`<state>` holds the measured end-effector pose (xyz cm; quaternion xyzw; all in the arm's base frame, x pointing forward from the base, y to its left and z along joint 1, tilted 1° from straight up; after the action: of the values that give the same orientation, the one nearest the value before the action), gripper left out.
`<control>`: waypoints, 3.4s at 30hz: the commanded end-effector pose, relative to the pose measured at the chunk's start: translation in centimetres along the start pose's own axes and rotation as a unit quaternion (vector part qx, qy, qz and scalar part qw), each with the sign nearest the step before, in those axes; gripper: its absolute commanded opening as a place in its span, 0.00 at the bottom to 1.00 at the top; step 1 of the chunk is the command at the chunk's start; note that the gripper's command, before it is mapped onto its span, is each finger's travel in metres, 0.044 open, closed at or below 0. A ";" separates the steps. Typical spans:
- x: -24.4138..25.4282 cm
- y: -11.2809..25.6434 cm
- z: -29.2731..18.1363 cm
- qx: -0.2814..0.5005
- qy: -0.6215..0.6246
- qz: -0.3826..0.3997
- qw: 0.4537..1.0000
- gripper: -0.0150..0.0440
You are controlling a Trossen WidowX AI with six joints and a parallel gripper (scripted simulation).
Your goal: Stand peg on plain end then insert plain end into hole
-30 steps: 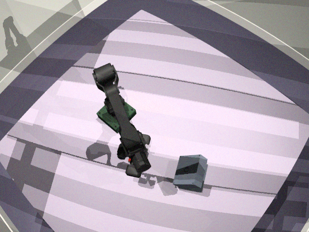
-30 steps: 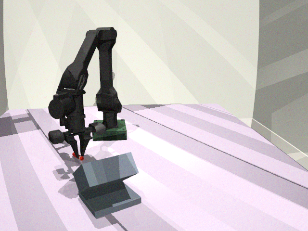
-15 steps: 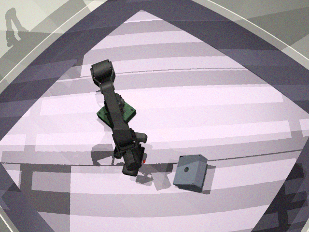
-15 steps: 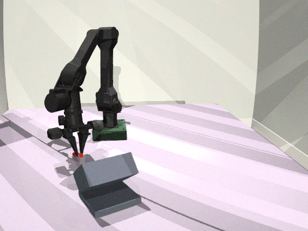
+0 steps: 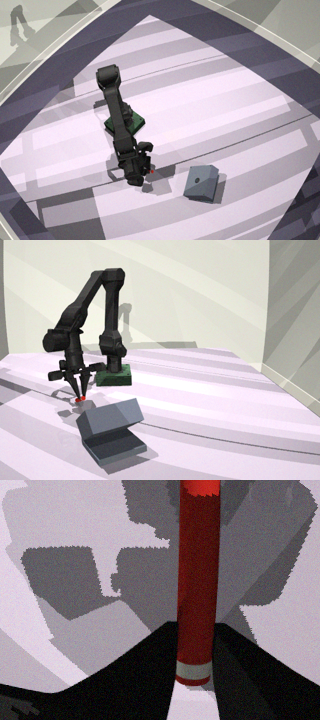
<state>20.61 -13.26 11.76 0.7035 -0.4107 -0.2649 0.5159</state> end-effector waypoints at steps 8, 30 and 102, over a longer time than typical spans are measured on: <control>-0.3 0.6 1.3 0.048 0.002 0.007 0.999 0.34; -0.5 1.2 4.1 0.141 0.002 0.016 0.990 0.34; -1.6 -0.5 13.3 0.434 0.000 0.045 0.900 0.34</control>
<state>9.52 -18.38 7.17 0.8374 -0.5131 -0.0421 0.1836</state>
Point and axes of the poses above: the point midway between the two fingers, 35 mm back from their tips, its own y axis back along the fingers, its own x axis across the jaws, z = x × y, the point moved 9 cm from there along y, back along the fingers, and after that the axes turned 6 degrees about y, right-handed, at the moved point
